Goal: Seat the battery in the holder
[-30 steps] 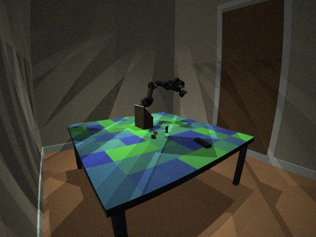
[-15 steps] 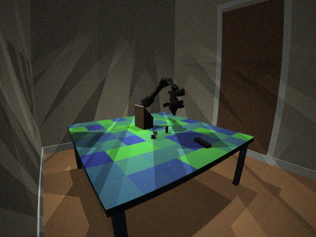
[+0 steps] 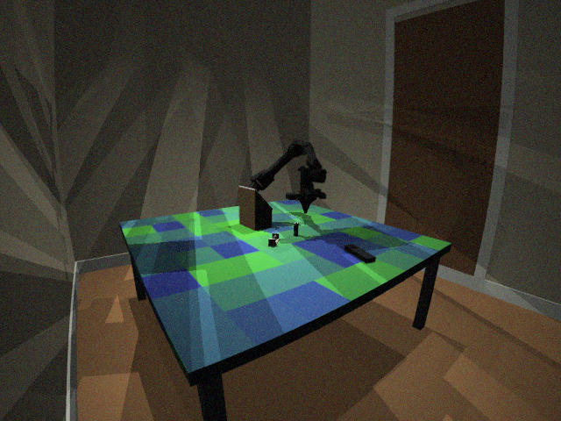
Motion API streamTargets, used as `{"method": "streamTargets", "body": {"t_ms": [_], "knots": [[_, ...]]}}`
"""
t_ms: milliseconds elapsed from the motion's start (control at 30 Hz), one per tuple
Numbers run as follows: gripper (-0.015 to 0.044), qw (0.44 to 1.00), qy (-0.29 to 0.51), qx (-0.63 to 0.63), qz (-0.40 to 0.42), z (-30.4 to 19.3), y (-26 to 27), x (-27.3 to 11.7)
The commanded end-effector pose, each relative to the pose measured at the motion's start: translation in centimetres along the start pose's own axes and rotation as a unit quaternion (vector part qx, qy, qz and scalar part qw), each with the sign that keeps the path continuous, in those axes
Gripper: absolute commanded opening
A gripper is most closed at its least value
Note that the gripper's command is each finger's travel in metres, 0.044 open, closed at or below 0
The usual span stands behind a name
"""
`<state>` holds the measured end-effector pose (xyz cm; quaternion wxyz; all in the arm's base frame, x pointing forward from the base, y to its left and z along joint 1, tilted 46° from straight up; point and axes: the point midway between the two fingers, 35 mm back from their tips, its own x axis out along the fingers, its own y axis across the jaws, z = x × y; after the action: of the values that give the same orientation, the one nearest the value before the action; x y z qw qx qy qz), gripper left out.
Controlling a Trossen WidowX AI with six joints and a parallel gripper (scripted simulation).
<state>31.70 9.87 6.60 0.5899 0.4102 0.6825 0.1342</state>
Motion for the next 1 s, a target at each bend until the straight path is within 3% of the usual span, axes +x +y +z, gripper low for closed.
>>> {"method": "streamTargets", "body": {"t_ms": [0,200,967], "knots": [[0.0000,1.000,0.011,0.006,-0.002,-0.3,-0.2,3.2],[0.0000,1.000,0.012,0.006,0.001,-0.7,-0.1,7.1],[0.0000,1.000,0.011,0.007,0.000,-0.5,-3.4,7.1]]}}
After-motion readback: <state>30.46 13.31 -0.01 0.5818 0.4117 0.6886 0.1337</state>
